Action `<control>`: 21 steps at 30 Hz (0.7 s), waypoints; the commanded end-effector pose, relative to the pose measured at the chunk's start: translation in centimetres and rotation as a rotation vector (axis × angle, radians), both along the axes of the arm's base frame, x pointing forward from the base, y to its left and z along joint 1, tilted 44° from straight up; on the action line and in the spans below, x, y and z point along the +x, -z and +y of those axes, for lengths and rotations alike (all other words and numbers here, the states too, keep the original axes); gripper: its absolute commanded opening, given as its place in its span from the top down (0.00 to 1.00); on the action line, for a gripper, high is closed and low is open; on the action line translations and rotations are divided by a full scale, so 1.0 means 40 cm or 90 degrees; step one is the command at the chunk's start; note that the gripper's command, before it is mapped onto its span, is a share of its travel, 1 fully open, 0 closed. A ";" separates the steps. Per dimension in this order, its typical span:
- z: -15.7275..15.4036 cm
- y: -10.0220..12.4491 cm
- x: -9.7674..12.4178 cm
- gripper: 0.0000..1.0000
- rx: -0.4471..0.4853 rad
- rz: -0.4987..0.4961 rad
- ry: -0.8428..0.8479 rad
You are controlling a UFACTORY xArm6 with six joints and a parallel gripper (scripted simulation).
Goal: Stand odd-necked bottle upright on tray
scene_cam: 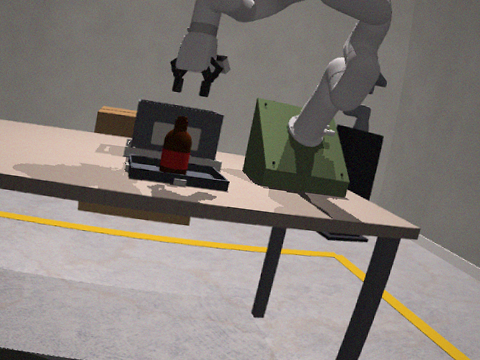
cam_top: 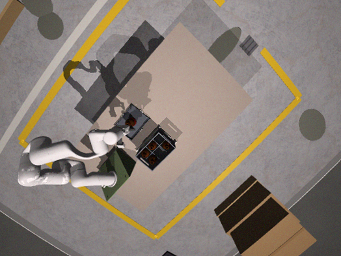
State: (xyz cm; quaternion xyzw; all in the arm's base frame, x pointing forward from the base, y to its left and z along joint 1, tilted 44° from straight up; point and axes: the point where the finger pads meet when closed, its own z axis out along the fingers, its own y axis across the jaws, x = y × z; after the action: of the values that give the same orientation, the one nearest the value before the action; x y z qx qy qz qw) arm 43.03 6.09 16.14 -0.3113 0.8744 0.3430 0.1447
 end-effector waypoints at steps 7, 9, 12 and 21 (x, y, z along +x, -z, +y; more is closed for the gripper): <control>-0.018 -0.019 0.001 0.00 0.000 -0.002 0.001; -0.020 -0.021 0.001 0.00 0.000 -0.002 0.001; -0.021 -0.023 0.001 0.00 0.000 -0.002 0.001; -0.022 -0.023 0.001 1.00 0.000 -0.002 0.001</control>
State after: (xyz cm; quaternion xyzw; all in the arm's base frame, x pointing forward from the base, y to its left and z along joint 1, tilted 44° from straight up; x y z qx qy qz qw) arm 42.97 5.31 16.97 -0.3113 0.8743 0.3432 0.1445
